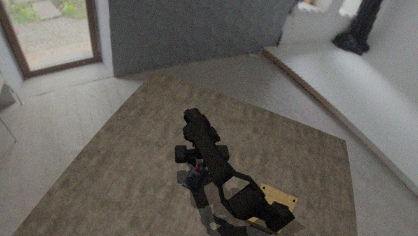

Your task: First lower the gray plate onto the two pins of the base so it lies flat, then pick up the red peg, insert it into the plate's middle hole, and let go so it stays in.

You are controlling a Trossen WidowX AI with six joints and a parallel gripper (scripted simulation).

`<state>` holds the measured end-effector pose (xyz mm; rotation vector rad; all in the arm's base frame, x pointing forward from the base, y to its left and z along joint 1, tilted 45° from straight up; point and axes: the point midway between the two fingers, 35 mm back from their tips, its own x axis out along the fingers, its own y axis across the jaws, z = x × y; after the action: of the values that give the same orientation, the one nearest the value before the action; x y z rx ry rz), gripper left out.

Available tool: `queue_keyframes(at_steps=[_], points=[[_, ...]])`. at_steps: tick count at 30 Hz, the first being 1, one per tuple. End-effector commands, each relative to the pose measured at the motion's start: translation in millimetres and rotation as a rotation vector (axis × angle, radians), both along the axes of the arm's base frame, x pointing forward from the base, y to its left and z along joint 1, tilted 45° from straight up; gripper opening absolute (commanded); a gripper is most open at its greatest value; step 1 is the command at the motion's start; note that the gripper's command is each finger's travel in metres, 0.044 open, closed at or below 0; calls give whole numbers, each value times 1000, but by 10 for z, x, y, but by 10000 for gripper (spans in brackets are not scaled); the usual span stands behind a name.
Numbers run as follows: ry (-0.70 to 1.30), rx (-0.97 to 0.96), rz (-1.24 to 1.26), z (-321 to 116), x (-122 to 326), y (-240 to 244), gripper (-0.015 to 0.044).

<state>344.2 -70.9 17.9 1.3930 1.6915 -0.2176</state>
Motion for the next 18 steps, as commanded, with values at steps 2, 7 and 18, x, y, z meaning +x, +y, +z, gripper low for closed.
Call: queue_keyframes(at_steps=[2, 7, 18], points=[[0, 0, 1, 1, -1, -2, 150], [2, 3, -2, 21, -1, -25, 150], [2, 4, -3, 76, -8, -83, 150]])
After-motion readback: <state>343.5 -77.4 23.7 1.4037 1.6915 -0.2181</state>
